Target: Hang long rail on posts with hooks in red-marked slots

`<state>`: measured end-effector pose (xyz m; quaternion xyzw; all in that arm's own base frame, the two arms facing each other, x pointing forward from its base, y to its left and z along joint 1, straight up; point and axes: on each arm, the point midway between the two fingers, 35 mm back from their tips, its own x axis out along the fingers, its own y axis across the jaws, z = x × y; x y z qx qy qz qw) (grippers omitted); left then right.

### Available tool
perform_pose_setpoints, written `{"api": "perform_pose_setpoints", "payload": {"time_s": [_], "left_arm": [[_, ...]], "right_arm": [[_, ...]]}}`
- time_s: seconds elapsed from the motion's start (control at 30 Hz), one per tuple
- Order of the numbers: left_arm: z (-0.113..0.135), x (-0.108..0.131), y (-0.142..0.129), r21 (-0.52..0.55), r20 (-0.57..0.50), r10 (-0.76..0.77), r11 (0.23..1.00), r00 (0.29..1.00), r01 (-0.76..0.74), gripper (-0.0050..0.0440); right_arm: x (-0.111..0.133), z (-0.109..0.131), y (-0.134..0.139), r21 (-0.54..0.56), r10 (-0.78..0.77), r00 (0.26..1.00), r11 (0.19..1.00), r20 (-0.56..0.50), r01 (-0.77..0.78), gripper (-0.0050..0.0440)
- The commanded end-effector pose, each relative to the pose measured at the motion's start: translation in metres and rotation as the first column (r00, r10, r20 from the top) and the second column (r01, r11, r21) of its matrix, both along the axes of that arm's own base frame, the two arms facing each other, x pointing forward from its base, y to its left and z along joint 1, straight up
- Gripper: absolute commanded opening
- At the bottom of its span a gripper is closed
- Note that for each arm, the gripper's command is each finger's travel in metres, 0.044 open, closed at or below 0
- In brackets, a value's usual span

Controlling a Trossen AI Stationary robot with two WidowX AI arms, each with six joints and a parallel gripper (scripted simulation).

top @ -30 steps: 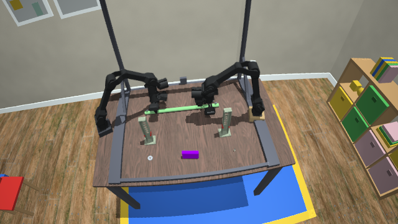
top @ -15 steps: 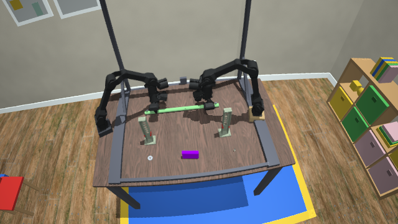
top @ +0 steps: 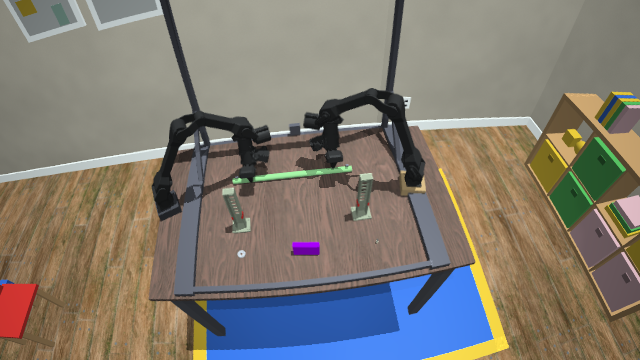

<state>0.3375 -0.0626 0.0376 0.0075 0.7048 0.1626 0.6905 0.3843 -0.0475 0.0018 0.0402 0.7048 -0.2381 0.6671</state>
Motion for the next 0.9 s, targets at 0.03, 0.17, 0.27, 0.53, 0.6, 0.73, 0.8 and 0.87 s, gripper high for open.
{"api": "perform_pose_setpoints", "payload": {"time_s": [0.03, 0.17, 0.27, 0.53, 0.6, 0.73, 0.8, 0.87], "left_arm": [[0.005, 0.006, -0.006, 0.04, 0.013, -0.008, 0.999, 1.0, 0.007, 0.0225], [-0.001, 0.003, -0.003, 0.043, 0.002, -0.009, 0.999, 1.0, 0.009, 0.0225], [-0.008, 0.0, 0.0, 0.045, -0.007, -0.006, 0.999, 1.0, 0.006, 0.0225], [-0.017, 0.0, 0.003, 0.045, -0.008, -0.009, 0.999, 1.0, 0.01, 0.0225], [-0.02, -0.001, 0.004, 0.045, -0.009, -0.009, 0.999, 1.0, 0.01, 0.0225], [-0.026, -0.001, 0.005, 0.045, -0.009, -0.009, 0.999, 1.0, 0.01, 0.0225], [-0.028, -0.001, 0.006, 0.045, -0.009, -0.009, 0.999, 1.0, 0.01, 0.0225], [-0.03, -0.001, 0.007, 0.045, -0.009, -0.009, 0.999, 1.0, 0.01, 0.0225]], "right_arm": [[0.004, 0.009, -0.001, -0.002, 0.0, 1.0, 1.0, 0.028, 0.0, -0.005], [0.004, 0.009, -0.001, -0.002, 0.0, 1.0, 1.0, 0.028, 0.0, -0.005], [0.004, 0.009, -0.001, -0.002, 0.0, 1.0, 1.0, 0.028, 0.0, -0.005], [0.004, 0.009, -0.001, -0.002, 0.0, 1.0, 1.0, 0.028, 0.0, -0.005], [0.004, 0.009, -0.001, -0.002, 0.0, 1.0, 1.0, 0.028, 0.0, -0.005], [0.004, 0.009, -0.001, -0.002, 0.0, 1.0, 1.0, 0.028, 0.0, -0.005], [0.004, 0.009, -0.001, -0.002, 0.0, 1.0, 1.0, 0.028, 0.0, -0.005], [0.004, 0.009, -0.001, -0.002, 0.0, 1.0, 1.0, 0.028, 0.0, -0.005]]}}
